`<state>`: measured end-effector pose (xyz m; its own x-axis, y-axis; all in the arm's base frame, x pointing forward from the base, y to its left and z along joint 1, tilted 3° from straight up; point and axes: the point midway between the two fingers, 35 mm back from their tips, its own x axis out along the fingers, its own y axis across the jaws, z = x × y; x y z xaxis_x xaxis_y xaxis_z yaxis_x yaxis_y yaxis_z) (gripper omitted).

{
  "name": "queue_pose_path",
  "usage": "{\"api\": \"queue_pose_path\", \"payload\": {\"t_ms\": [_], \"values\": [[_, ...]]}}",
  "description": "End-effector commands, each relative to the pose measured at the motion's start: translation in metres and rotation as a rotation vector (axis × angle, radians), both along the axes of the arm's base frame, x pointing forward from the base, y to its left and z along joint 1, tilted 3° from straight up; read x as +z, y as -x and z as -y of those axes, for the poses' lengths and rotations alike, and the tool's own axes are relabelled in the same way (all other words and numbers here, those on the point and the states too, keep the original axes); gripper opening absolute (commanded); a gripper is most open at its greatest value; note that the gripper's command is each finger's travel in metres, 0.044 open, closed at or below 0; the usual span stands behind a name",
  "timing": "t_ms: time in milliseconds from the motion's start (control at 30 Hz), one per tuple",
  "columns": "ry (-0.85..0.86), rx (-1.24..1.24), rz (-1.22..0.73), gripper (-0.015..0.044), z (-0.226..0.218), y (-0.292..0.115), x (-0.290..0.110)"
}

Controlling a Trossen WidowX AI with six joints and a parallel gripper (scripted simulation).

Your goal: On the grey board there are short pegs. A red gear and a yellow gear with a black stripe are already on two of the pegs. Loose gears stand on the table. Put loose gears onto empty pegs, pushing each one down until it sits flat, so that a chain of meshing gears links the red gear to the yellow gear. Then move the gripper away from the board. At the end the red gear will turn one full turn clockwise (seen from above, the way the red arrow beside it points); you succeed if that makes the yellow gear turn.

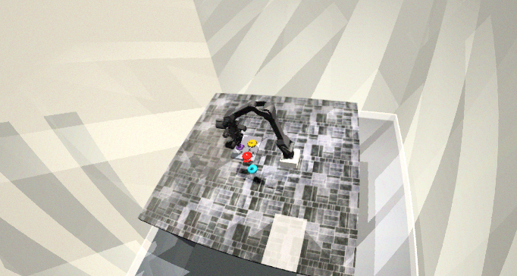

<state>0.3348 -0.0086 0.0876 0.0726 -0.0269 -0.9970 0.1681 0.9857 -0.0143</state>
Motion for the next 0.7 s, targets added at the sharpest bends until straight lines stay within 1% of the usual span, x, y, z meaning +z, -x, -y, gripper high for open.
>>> {"api": "queue_pose_path", "payload": {"t_ms": [0, 400, 667], "values": [[-0.002, 0.010, 0.002, 0.0000, 0.000, -0.001, 0.000], [0.009, 0.163, -0.002, 0.0000, 0.000, -0.001, -0.015], [0.007, 0.136, -0.002, 0.0000, 0.001, -0.002, -0.026]]}}
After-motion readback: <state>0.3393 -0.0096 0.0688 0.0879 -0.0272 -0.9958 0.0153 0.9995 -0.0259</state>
